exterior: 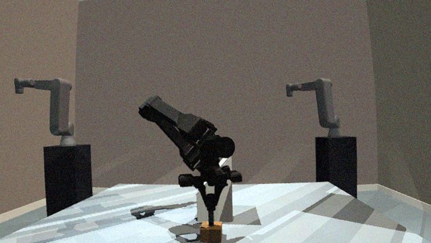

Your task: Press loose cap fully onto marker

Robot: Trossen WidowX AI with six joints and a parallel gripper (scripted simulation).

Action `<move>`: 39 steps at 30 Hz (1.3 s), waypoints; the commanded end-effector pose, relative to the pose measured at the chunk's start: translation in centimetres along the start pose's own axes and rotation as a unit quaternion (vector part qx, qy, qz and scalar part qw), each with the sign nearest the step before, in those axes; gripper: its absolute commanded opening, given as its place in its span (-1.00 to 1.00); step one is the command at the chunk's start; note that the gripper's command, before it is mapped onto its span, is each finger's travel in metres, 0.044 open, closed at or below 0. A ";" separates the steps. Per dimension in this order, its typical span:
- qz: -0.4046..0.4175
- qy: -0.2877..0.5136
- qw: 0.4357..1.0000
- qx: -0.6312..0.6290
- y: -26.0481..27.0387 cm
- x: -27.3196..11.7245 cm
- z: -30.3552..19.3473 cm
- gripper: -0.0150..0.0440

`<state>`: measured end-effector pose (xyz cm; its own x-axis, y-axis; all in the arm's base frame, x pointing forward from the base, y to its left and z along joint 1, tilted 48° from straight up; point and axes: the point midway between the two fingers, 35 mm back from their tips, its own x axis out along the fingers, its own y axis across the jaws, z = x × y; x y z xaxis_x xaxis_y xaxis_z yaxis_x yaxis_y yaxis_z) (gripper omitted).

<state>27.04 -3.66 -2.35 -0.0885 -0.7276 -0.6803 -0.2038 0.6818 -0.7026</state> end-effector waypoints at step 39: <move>-0.002 0.002 1.000 -0.001 -0.1 3.3 -0.2 0.75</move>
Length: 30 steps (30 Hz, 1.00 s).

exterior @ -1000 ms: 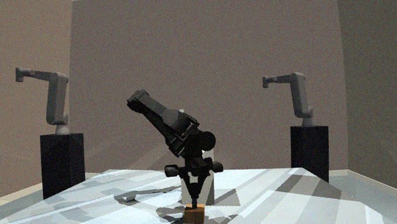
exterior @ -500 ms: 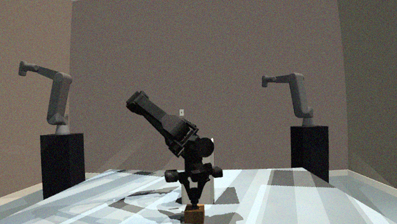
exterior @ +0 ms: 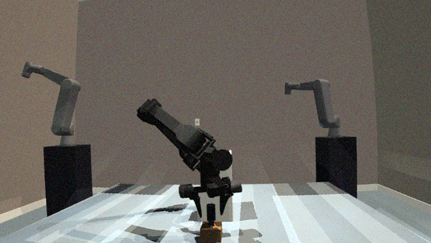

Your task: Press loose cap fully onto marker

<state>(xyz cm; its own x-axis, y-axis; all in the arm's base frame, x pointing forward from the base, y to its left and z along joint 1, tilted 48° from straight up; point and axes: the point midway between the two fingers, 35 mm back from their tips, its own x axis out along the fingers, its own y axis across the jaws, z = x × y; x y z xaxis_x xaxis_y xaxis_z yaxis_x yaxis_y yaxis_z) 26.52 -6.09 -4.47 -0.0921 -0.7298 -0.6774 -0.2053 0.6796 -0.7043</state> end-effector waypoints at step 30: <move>0.000 -0.001 0.986 0.168 0.1 -6.7 0.0 -0.49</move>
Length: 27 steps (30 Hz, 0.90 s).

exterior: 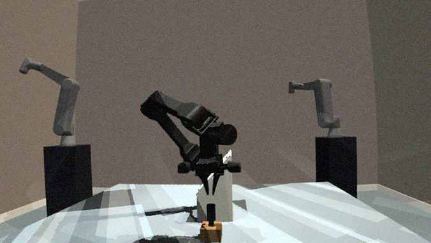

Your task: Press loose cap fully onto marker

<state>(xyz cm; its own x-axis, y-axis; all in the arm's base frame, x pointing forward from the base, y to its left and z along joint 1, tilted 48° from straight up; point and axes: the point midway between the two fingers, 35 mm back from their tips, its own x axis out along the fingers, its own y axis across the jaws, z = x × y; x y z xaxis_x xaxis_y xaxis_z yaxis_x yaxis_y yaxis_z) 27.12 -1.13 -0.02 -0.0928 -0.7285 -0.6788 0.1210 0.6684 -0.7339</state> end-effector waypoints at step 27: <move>-0.002 -0.002 1.000 0.004 0.0 2.6 0.1 -0.49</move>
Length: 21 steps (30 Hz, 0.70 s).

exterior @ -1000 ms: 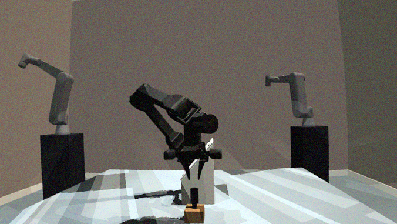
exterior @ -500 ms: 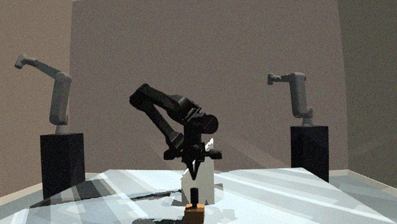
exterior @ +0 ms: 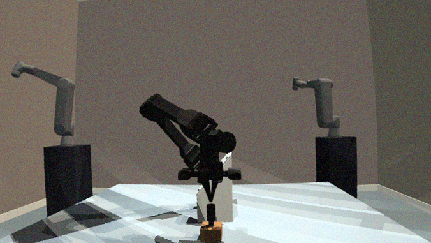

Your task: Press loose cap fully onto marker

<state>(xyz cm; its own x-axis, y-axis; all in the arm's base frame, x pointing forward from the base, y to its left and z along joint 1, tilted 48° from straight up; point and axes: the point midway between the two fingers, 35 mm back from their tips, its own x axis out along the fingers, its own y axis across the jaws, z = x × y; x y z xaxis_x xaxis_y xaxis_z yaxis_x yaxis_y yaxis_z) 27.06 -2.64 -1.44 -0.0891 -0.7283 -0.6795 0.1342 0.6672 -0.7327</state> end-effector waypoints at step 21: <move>0.004 -0.004 1.000 -0.004 0.3 -4.9 0.4 -0.49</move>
<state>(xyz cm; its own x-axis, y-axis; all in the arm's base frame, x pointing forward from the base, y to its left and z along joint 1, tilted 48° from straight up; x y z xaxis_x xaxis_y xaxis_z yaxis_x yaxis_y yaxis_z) 27.04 -2.01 -0.76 -0.1121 -0.7306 -0.6735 0.1218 0.6626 -0.7390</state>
